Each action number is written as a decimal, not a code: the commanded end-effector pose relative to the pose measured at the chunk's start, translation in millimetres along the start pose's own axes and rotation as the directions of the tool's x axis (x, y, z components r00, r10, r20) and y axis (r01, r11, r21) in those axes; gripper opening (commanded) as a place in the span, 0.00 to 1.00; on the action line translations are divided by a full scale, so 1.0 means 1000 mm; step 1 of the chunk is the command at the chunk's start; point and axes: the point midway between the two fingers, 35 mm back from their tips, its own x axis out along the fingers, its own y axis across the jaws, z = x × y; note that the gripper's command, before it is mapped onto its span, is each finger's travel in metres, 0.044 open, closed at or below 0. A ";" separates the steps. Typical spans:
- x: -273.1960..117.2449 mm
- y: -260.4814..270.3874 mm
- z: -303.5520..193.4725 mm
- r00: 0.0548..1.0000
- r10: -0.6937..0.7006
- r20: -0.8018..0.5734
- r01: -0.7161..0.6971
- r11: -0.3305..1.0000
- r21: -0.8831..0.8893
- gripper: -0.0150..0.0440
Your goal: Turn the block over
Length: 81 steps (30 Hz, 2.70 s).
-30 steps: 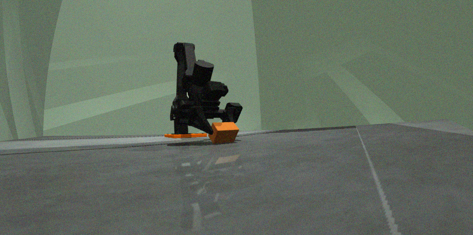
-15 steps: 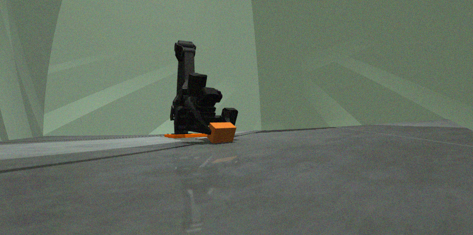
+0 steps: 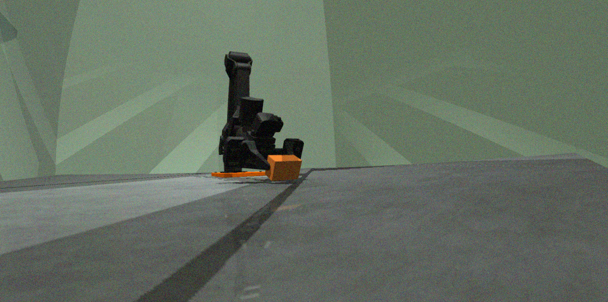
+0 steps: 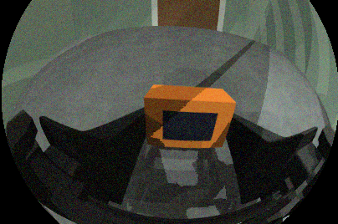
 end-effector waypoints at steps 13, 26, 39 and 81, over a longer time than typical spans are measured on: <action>0.000 0.001 0.001 1.000 0.004 0.005 -0.004 1.000 0.005 0.61; 0.000 0.001 0.001 1.000 0.004 0.005 -0.004 1.000 0.005 1.00; 0.000 0.001 0.001 1.000 0.004 0.005 -0.004 1.000 0.005 1.00; -0.047 0.000 0.059 0.831 0.006 -0.556 -0.005 1.000 0.004 1.00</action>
